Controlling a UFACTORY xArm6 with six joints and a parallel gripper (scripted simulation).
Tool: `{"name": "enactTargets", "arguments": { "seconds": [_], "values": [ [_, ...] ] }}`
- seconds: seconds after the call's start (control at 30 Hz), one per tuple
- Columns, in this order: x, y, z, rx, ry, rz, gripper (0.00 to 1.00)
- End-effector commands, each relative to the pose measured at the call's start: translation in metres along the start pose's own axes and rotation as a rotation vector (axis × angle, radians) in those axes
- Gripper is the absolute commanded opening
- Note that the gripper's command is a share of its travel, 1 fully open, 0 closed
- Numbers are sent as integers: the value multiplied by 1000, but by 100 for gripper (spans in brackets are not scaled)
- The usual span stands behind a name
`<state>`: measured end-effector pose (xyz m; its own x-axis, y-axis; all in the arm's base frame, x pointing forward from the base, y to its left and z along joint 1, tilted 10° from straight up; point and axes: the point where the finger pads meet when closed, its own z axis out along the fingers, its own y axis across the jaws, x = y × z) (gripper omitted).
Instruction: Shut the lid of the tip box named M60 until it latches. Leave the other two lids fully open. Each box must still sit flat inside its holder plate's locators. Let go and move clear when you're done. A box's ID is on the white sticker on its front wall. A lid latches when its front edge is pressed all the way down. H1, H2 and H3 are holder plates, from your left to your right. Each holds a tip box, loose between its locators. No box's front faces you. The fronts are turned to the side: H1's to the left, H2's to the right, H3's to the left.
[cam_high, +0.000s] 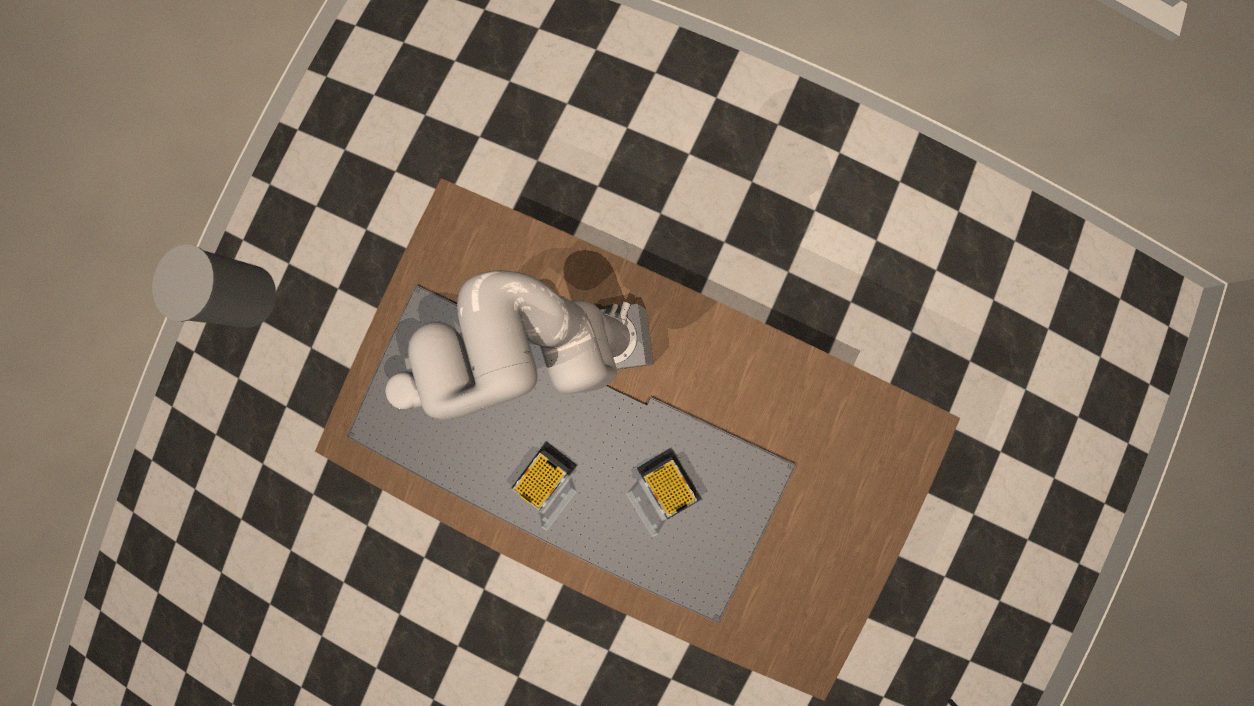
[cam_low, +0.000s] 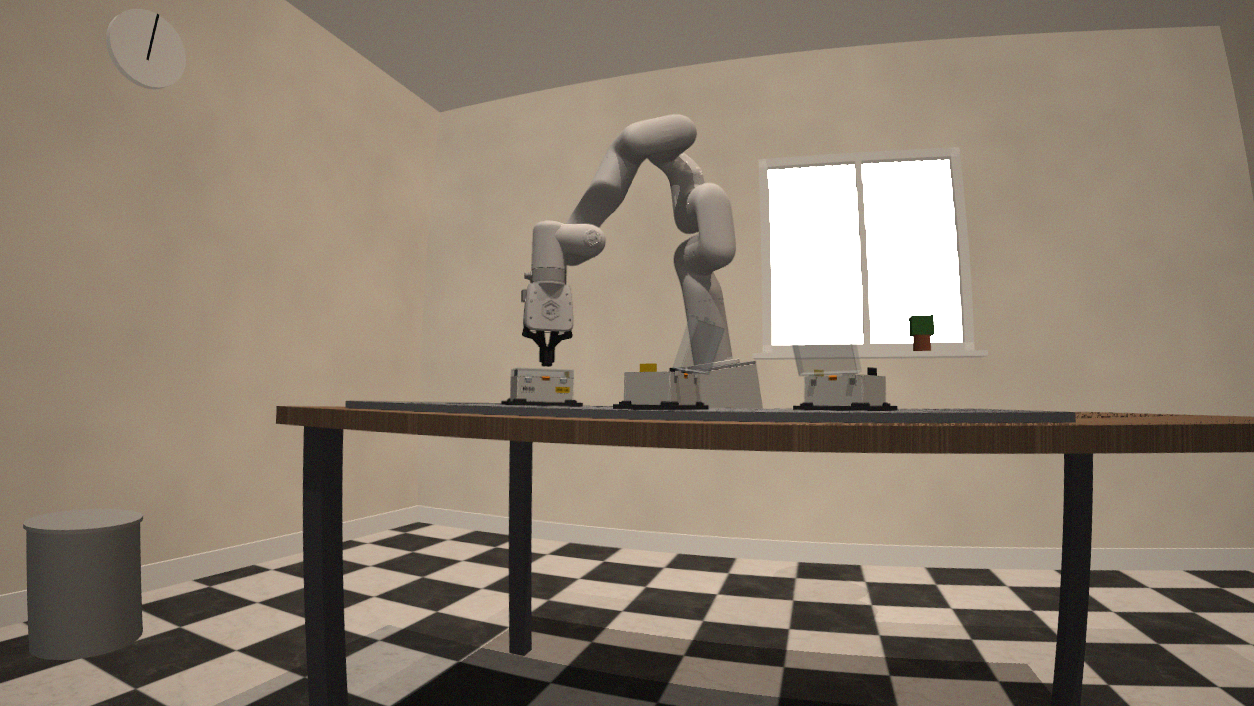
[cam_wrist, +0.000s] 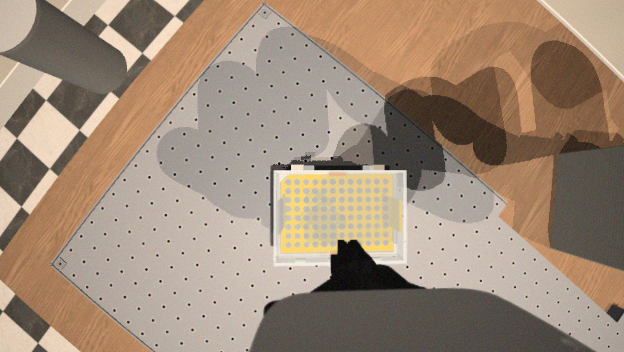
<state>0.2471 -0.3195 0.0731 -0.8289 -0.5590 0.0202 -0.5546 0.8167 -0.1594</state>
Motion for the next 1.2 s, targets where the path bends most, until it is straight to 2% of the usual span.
{"name": "enactTargets", "arguments": {
  "seconds": [0.0,0.77,1.17],
  "values": [
    [0,-5,-11,12,-1,0,0],
    [0,-4,-46,12,-1,0,0],
    [0,-4,-46,12,-1,0,0]
  ]
}}
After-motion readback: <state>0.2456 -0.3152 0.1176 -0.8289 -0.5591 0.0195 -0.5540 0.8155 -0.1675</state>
